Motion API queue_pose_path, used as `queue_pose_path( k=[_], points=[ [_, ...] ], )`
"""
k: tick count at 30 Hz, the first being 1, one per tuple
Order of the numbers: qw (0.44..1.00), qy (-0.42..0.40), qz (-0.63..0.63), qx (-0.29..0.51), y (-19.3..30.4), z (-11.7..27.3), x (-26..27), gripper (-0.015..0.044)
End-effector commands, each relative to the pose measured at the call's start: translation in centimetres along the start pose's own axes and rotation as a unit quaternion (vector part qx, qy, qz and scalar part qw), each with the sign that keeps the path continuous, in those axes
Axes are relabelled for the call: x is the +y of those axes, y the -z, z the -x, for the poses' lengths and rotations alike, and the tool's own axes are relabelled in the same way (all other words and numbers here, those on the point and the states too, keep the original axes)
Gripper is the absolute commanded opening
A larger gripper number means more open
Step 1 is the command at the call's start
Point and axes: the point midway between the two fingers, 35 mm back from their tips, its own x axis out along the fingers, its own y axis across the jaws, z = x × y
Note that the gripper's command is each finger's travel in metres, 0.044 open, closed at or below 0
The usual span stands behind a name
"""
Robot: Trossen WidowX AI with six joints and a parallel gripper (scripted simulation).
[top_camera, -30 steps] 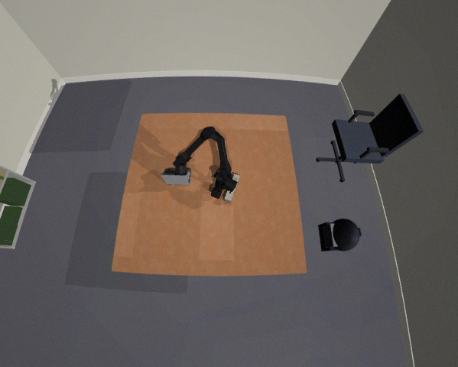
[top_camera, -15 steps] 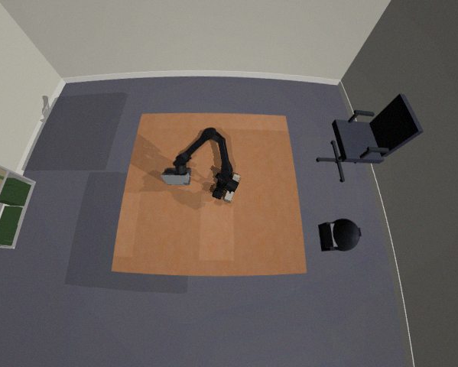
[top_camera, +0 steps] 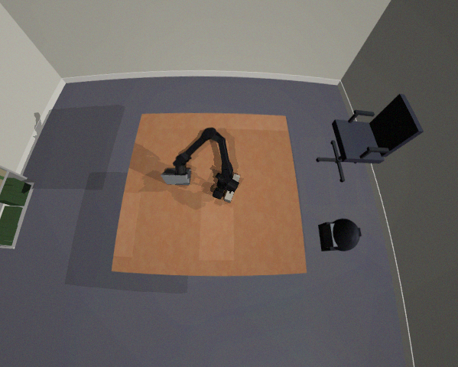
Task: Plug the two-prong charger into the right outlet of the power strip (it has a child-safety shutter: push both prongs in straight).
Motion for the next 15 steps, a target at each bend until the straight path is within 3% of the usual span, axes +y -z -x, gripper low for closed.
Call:
queue_pose_path(
  k=[1, 15],
  points=[
    [1.000, -0.002, -0.002, 0.000, -0.08, 0.05, 0.14, 0.0000],
    [1.000, -0.002, -0.002, 0.000, -0.27, 0.09, 0.19, 0.0000]
  ],
)
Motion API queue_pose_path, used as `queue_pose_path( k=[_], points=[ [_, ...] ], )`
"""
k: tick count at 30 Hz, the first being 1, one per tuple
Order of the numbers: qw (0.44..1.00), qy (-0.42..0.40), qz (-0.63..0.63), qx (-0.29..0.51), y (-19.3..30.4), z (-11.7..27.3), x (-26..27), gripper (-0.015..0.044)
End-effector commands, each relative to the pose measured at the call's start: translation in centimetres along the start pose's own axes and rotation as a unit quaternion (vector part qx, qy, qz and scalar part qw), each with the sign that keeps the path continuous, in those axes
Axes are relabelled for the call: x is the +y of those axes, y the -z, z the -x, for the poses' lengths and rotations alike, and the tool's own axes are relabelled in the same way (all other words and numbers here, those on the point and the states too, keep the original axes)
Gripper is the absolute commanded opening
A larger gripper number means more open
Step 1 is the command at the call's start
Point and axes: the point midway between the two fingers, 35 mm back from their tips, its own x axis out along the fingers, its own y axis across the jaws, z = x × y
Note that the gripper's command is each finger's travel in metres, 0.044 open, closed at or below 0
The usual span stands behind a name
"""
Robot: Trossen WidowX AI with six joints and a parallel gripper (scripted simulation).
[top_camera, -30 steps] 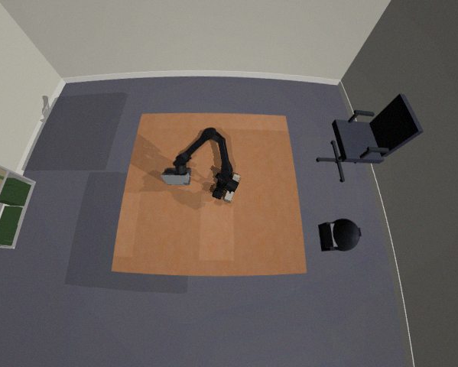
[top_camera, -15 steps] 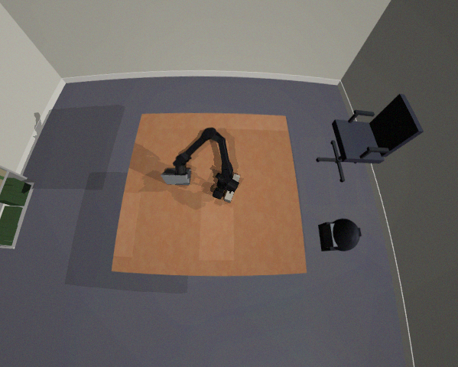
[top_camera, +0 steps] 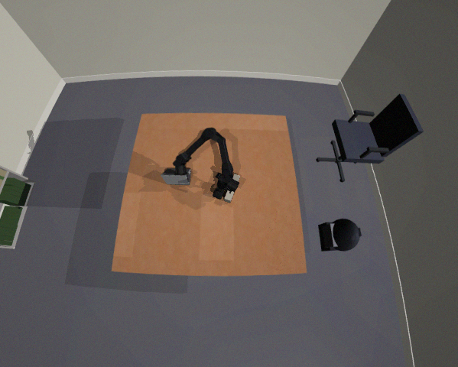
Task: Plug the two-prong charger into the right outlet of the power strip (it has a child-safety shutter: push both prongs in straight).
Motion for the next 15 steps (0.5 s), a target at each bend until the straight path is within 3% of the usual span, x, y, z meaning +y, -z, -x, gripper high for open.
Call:
queue_pose_path(
  k=[1, 15],
  points=[
    [1.000, -0.002, -0.002, -0.001, -0.18, 0.05, 0.12, 0.0000],
    [1.000, -0.002, -0.002, -0.001, -0.35, 0.06, 0.11, 0.0000]
  ],
)
